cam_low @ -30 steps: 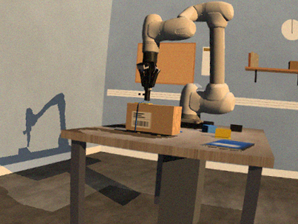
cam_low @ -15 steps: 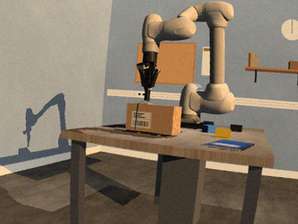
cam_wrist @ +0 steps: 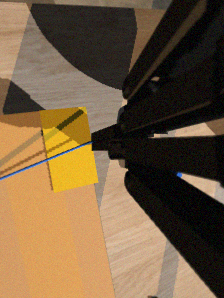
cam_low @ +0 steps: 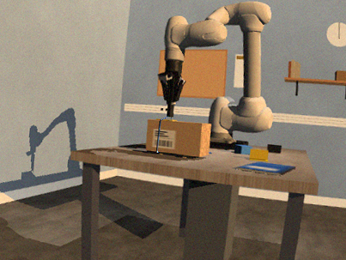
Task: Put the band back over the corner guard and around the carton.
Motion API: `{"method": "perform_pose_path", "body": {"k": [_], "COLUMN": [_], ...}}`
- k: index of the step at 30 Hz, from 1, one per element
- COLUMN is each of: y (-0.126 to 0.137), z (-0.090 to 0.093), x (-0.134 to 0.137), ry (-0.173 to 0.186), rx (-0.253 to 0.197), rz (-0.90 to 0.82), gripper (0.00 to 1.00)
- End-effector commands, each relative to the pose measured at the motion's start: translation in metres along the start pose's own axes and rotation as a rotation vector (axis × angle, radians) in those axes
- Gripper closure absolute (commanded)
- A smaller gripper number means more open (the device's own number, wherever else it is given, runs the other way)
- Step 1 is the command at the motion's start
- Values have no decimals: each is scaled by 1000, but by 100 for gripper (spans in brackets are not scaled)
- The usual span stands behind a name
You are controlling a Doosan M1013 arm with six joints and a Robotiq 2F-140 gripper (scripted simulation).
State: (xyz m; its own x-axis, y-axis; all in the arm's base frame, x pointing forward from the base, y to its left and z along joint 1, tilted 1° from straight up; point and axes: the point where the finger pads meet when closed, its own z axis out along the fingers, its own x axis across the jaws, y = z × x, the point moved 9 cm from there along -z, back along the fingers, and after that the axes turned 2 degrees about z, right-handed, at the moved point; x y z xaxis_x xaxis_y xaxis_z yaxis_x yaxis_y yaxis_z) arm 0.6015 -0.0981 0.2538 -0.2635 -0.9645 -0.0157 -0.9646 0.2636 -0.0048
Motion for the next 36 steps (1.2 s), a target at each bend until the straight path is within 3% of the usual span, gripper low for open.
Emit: {"method": "perform_pose_path", "body": {"k": [1,36], "y": [-2,-26], "z": [-1,-1], "x": [0,-6], "ry": [0,0], "rx": [1,1], "rz": [0,0], "gripper": [90,90]}}
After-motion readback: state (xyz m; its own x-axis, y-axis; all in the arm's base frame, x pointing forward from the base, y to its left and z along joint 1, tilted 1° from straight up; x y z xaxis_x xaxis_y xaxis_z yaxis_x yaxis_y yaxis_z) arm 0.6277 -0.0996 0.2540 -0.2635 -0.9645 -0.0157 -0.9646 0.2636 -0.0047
